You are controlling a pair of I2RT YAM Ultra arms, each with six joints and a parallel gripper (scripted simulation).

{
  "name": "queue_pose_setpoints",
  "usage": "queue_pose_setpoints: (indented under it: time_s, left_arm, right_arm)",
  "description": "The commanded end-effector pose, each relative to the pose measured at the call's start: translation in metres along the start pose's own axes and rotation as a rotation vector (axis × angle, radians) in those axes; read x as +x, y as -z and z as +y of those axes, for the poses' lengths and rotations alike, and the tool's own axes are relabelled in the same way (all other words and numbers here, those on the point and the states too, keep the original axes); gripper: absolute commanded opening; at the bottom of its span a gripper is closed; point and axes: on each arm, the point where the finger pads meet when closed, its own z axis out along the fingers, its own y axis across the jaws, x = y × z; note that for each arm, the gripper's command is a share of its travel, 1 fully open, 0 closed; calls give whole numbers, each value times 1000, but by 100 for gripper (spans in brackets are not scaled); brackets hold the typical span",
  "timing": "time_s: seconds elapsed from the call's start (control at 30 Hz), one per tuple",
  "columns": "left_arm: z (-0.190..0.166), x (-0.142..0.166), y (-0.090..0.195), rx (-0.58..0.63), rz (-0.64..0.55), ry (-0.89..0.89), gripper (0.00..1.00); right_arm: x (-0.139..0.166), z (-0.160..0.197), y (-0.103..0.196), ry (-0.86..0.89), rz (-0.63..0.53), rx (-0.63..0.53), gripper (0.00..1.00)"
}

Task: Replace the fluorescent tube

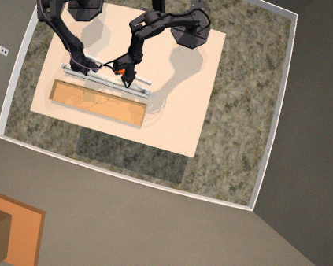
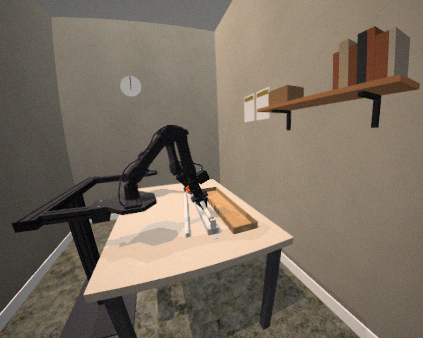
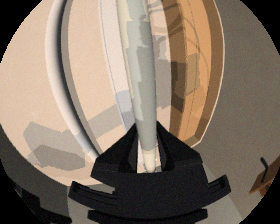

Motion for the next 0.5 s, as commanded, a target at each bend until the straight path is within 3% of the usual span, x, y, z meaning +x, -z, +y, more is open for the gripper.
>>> queue_pose_setpoints:
  time_s: [0.0, 0.17, 0.47]
  left_arm:
    - [9, -3, 2, -13, -4, 15, 11]
    - [27, -5, 4, -24, -21, 44, 11]
    - [17, -2, 3, 34, -10, 33, 11]
  right_arm:
    - [-7, -25, 10, -21, -25, 66, 11]
    - [-2, -24, 10, -28, -21, 38, 11]
    - [1, -3, -1, -20, -6, -54, 11]
